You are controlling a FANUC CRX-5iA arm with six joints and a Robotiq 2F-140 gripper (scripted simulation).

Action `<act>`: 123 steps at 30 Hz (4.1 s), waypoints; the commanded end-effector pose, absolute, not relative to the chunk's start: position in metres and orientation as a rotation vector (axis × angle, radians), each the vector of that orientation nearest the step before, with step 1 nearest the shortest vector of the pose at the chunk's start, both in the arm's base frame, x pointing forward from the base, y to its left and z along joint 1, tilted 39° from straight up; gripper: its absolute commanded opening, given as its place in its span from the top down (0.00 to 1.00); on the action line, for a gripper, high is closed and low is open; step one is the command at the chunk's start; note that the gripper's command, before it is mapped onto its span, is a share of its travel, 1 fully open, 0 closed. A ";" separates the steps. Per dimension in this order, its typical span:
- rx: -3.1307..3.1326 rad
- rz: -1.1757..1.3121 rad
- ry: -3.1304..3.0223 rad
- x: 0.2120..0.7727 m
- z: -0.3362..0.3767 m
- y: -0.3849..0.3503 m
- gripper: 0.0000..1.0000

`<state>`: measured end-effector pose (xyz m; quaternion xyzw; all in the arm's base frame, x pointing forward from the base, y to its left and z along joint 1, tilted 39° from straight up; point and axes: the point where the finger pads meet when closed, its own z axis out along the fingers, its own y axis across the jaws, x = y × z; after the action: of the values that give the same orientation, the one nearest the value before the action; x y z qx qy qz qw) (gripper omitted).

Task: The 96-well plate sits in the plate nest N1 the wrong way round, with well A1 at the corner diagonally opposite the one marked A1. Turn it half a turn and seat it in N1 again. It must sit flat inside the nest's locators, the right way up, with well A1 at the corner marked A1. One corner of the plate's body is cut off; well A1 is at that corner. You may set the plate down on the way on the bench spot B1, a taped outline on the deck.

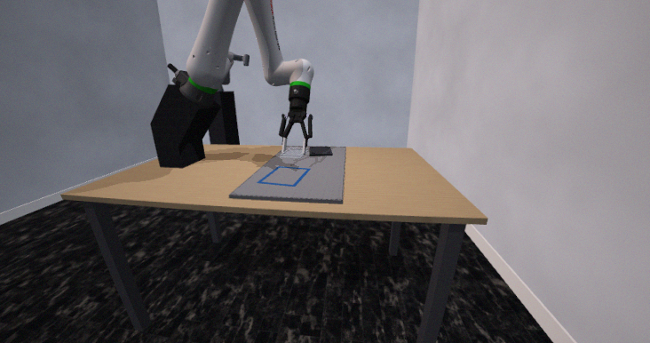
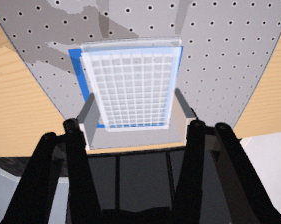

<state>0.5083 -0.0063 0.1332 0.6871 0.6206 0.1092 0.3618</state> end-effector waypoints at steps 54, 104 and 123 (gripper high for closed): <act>2.036 0.309 1.436 0.505 0.120 -0.089 1.00; 2.036 0.309 1.436 0.515 0.108 -0.088 1.00; 2.036 0.309 1.436 0.522 0.099 -0.087 1.00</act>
<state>0.5217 -0.0871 0.0995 0.7710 0.5437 0.1170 0.3102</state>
